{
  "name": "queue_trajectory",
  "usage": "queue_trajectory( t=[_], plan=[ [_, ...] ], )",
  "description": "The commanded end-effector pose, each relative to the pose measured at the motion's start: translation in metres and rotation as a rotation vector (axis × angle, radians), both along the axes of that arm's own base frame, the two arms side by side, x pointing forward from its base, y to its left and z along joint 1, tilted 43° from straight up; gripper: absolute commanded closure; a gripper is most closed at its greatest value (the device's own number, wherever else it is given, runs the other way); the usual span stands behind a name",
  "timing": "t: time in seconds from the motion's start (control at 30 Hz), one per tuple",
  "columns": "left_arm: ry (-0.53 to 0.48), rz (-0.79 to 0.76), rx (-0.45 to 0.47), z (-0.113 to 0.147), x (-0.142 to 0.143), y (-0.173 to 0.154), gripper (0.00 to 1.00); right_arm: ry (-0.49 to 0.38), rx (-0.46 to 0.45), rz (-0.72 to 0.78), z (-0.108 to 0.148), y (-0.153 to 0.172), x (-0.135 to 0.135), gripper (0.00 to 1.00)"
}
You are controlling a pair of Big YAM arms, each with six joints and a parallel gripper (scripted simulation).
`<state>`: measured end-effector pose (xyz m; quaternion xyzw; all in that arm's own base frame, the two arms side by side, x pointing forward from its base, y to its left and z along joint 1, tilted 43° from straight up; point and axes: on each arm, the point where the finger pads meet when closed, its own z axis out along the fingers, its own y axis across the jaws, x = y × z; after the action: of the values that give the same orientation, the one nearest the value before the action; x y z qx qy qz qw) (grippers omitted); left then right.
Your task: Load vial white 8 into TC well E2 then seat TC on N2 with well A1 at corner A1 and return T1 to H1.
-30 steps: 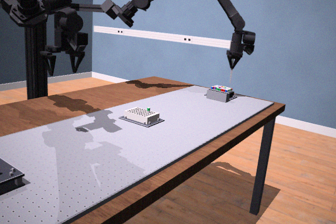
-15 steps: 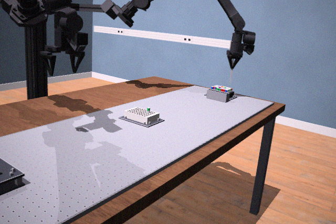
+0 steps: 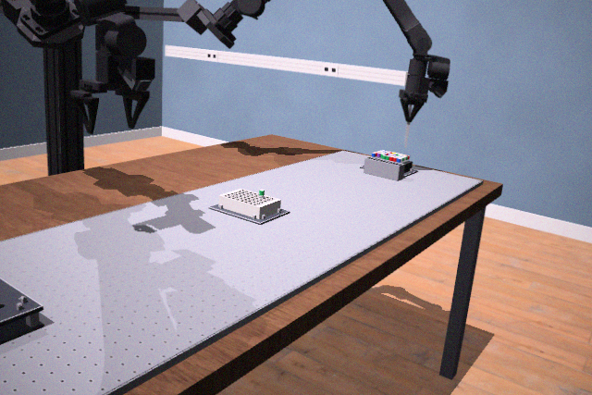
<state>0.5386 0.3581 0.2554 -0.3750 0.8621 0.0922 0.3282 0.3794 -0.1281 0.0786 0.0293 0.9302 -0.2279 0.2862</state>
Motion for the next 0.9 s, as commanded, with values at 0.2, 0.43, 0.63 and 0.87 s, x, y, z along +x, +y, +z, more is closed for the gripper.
queue_trajectory(
  t=[0.2,0.43,0.63,0.87],
  plan=[
    [-0.004,0.002,0.007,-0.0058,0.0102,0.0152,0.93,-0.009,-0.008,0.014,0.0052,0.0014,0.0038,0.00],
    [-0.002,0.002,0.006,-0.0067,0.0109,0.0159,0.93,-0.009,-0.008,0.014,0.0052,0.0014,0.0038,0.00],
    [-0.003,0.002,0.006,-0.0080,0.0120,0.0167,0.93,-0.009,-0.008,0.014,0.0052,0.0014,0.0038,0.00],
    [0.004,0.002,0.002,-0.0115,0.0110,0.0164,0.93,-0.009,-0.008,0.014,0.0052,0.0014,0.0038,0.00]
  ],
)
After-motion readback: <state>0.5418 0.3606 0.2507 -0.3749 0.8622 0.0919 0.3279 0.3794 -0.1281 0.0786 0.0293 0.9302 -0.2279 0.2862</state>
